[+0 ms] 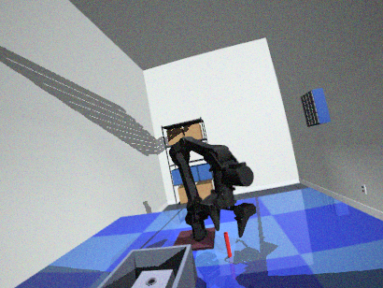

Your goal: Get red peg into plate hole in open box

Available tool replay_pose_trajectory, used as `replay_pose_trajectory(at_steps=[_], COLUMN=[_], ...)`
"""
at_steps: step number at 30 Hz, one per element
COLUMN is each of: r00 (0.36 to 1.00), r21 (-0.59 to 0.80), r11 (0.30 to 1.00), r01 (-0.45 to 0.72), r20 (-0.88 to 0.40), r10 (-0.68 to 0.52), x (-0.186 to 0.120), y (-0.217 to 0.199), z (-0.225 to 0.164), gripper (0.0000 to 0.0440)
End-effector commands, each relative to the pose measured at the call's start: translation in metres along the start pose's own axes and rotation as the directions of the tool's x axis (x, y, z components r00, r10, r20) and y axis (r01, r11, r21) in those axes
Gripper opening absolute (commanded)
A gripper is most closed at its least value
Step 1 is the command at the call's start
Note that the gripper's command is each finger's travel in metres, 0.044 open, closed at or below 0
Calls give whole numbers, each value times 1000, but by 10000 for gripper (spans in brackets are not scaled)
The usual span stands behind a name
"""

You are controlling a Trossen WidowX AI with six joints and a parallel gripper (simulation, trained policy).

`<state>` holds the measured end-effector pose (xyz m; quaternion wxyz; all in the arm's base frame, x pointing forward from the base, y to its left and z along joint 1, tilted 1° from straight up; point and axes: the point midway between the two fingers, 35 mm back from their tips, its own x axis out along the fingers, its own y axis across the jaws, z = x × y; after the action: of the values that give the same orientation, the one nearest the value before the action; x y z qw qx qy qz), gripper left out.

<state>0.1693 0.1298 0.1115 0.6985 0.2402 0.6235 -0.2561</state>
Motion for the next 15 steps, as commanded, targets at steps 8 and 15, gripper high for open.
replay_pose_trajectory(at_steps=[8,15], r00=[999,997], r21=[-19,-35], r11=[1000,997], r01=[25,68], r20=[46,43], r10=[-24,-67], x=[50,71], y=[-1,-8], z=[-4,-5], gripper=[436,294])
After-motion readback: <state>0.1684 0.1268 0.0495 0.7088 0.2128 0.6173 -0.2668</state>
